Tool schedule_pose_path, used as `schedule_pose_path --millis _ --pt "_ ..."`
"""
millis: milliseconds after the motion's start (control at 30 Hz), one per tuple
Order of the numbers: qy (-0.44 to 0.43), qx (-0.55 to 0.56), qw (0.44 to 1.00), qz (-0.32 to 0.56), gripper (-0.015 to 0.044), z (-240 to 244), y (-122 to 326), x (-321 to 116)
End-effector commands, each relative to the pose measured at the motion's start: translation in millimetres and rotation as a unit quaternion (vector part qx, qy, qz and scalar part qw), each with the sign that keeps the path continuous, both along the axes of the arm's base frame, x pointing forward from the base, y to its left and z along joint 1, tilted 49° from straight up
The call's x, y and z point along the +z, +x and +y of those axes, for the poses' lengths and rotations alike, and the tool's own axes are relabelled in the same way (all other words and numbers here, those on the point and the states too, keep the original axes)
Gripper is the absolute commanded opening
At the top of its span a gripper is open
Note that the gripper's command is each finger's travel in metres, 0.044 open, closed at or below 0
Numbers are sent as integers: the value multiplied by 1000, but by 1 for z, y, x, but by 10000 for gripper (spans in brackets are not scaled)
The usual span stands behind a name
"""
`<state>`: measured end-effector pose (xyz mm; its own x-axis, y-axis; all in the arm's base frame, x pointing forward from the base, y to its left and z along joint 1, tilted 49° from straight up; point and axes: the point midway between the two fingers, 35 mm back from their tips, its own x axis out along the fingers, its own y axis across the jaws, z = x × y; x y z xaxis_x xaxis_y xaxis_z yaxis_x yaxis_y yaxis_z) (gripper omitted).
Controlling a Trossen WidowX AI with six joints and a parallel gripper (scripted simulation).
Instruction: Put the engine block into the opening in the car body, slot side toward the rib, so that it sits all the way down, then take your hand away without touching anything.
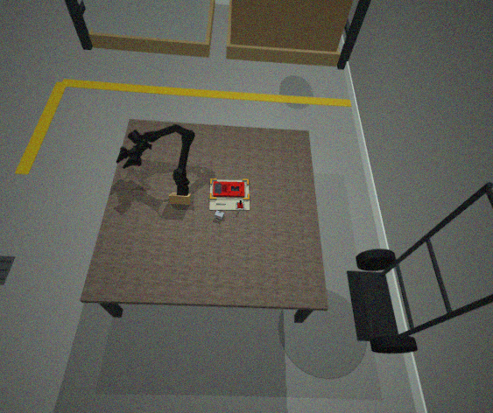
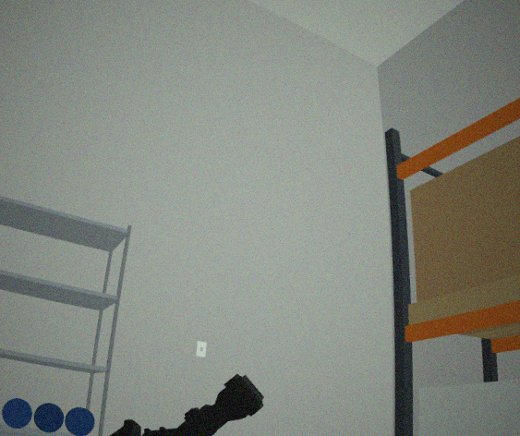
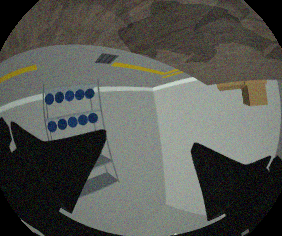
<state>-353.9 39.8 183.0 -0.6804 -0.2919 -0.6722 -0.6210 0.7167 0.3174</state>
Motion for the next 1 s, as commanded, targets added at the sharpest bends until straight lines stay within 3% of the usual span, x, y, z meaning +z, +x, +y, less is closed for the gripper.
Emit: schedule_pose_path --millis 0,967 --pt "0 0 1000 0 426 0 0 0" --pt "154 -29 982 104 440 86 6 45"
